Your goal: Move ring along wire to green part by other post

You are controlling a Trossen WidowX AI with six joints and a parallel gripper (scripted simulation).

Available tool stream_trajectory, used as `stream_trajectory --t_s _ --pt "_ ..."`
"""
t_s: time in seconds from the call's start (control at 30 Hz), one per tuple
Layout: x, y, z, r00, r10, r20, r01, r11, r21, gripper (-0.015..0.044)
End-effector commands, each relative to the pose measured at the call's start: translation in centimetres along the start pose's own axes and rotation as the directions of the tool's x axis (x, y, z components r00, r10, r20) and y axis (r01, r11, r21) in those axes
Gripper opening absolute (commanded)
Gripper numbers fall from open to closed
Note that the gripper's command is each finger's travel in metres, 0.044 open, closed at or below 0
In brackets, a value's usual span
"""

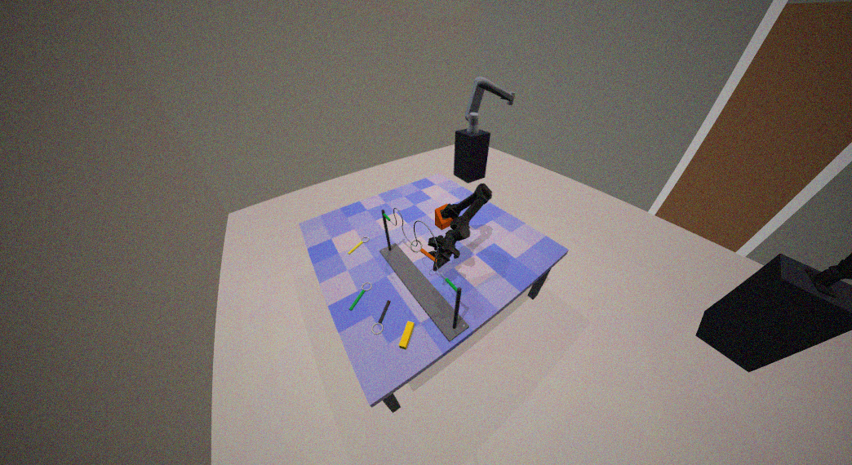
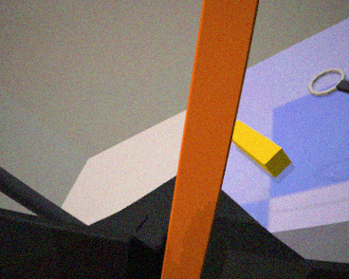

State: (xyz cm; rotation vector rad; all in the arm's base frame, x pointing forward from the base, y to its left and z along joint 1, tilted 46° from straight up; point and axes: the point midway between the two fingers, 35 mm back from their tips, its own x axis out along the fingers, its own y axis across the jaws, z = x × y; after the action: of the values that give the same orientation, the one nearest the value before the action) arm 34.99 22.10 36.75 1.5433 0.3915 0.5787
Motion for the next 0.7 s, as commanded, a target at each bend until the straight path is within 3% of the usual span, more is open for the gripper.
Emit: stream_trajectory --t_s 0.0,0.67 --pt "-0.2 -1.5 0.0 0.999 -0.046 -0.009 0.045 0.997 -0.063 -0.015" --pt "-1.4 -6.0 0.9 0.98 -0.2 -0.013 0.185 0.928 -0.323 -0.015"
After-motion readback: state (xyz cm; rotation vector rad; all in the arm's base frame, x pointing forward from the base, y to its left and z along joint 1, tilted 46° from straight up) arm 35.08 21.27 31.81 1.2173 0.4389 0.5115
